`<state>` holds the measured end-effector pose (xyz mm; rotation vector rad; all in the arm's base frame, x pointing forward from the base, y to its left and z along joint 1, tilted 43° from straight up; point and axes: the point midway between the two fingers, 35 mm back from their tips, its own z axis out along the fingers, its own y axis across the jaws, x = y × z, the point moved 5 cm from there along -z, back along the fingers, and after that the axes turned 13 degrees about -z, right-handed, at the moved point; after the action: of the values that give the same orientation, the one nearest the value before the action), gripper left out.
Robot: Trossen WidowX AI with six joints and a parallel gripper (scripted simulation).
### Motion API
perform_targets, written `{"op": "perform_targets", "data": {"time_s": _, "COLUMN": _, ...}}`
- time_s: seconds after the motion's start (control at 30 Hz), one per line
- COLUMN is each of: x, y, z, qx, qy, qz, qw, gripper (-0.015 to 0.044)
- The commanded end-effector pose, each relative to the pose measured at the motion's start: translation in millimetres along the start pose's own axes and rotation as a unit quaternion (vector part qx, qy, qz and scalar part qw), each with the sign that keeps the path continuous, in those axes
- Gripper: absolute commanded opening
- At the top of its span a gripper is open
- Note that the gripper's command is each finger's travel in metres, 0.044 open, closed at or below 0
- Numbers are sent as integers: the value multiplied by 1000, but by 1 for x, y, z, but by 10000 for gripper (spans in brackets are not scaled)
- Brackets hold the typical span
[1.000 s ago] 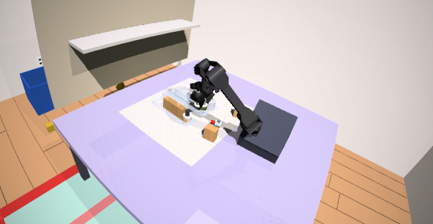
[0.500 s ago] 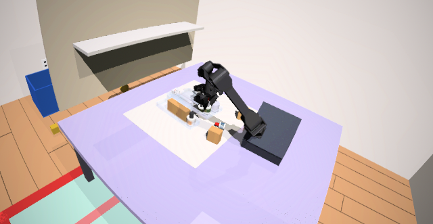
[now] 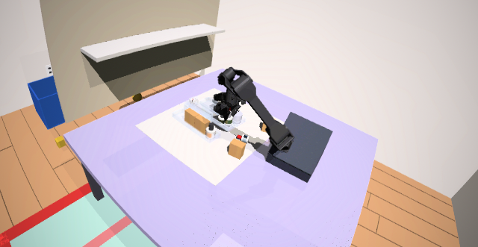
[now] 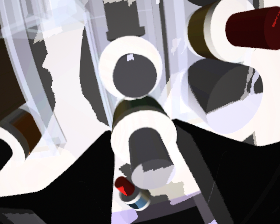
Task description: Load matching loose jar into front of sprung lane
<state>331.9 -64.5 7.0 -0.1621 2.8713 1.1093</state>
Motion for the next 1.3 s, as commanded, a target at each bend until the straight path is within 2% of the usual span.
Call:
{"op": "perform_targets", "data": {"time_s": 0.0, "x": -5, "y": 0, "z": -1, "qx": 1, "qy": -10, "qz": -6, "qw": 1000, "gripper": 0}}
{"op": "perform_targets", "data": {"time_s": 1.27, "x": -5, "y": 0, "z": 11, "qx": 0, "qy": -10, "qz": -6, "qw": 1000, "gripper": 0}}
